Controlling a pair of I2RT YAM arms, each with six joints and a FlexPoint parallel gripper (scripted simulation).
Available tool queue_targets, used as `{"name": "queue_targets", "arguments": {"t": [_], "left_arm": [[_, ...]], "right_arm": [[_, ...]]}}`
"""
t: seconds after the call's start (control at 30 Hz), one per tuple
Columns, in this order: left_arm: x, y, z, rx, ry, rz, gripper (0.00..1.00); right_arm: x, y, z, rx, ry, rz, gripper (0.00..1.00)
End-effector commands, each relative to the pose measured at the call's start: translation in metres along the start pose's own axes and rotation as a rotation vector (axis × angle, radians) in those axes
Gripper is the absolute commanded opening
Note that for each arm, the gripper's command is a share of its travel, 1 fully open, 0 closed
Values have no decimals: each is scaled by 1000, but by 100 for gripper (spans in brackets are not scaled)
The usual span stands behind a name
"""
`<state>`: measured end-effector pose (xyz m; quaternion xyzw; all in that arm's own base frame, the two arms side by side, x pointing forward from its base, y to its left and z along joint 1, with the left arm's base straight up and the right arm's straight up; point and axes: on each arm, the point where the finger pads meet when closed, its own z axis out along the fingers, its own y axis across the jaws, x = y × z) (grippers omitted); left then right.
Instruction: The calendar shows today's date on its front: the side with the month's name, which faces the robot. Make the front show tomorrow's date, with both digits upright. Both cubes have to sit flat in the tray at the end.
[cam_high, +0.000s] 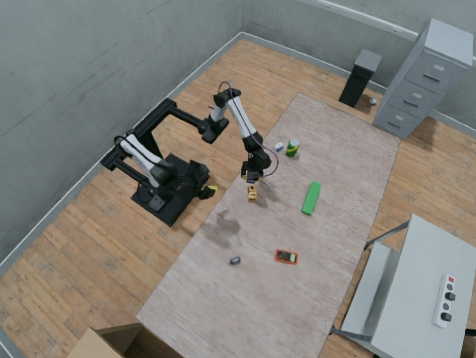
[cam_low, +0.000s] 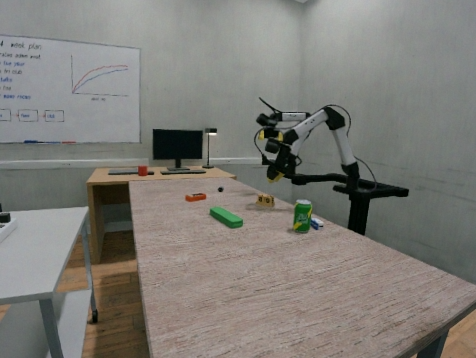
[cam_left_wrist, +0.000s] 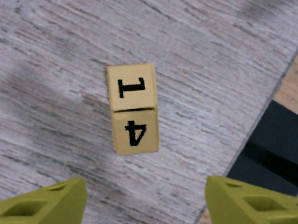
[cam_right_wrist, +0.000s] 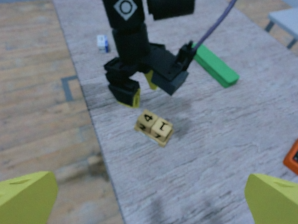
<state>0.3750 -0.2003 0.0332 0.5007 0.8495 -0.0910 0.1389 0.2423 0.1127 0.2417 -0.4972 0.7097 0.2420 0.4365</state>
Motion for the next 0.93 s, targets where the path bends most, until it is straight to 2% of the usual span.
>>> {"name": "queue_targets", "arguments": {"t": [0.0,0.23,0.9], "left_arm": [[-16,8,-21,-44,-134,29,66],[0,6,-22,-39,-132,12,66],[-1,6,-22,-40,-129,13,66]], "right_arm": [[-13,2,-4,-13,-7,-59,100],[-18,5,-6,-24,12,-95,100],[-19,4,-6,-21,5,-101,100]]}}
